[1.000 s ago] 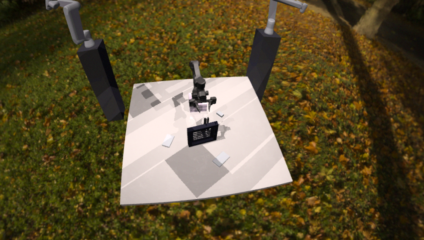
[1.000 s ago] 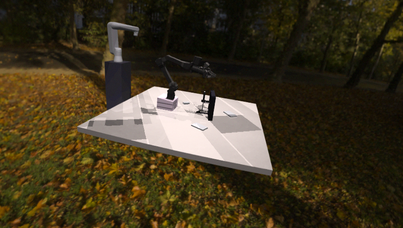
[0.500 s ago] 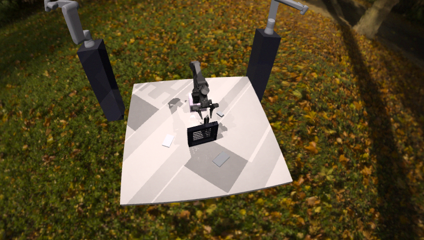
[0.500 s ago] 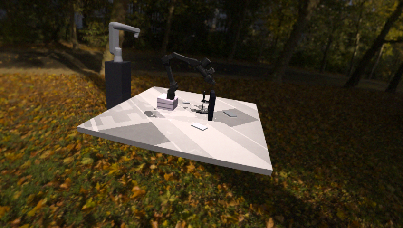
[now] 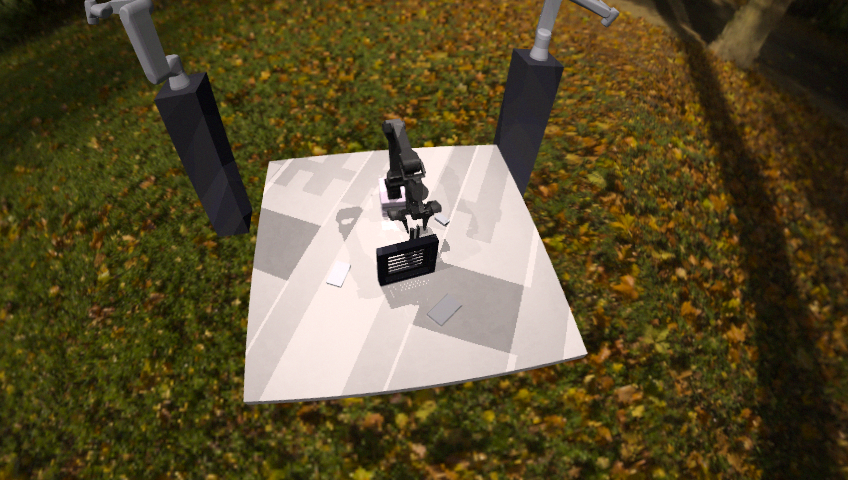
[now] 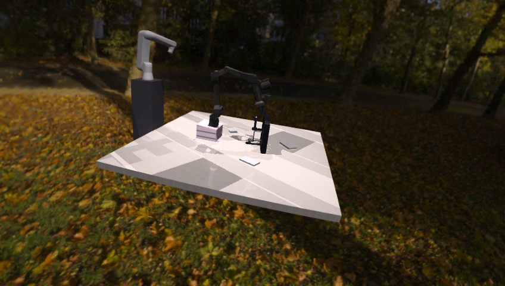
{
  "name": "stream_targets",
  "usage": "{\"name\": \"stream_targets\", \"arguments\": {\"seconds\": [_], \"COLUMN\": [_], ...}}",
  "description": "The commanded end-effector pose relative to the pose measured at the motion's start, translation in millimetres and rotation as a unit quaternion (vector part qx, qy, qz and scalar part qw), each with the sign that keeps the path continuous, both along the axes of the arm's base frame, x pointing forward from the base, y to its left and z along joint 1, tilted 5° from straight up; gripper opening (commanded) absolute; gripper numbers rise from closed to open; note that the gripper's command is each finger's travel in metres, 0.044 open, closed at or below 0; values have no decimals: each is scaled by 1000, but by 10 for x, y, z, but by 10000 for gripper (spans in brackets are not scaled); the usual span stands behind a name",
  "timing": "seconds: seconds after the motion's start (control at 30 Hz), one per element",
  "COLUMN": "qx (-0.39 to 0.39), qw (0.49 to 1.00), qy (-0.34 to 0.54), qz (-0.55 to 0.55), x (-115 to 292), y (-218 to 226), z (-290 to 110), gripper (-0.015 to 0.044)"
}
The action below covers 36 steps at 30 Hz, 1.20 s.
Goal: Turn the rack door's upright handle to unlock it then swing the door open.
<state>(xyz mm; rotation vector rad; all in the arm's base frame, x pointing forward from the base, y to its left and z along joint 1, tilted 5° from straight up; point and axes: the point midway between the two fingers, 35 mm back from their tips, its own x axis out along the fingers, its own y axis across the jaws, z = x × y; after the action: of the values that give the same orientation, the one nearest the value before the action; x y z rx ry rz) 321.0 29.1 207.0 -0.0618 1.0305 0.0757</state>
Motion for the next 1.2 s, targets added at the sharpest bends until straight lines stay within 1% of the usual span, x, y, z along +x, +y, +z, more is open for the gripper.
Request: {"name": "stream_targets", "arguments": {"seconds": [0.0,0.33,0.53,1.17], "qx": [-10,-29,-29,-28], "qw": [998,977,977,977], "qy": [63,208,211,212], "qz": [9,24,24,23], "x": [-75,-333,-336,-283], "y": [27,71,73,77], "z": [-51,-140,-151,-454], "gripper": [285,285,285,285]}}
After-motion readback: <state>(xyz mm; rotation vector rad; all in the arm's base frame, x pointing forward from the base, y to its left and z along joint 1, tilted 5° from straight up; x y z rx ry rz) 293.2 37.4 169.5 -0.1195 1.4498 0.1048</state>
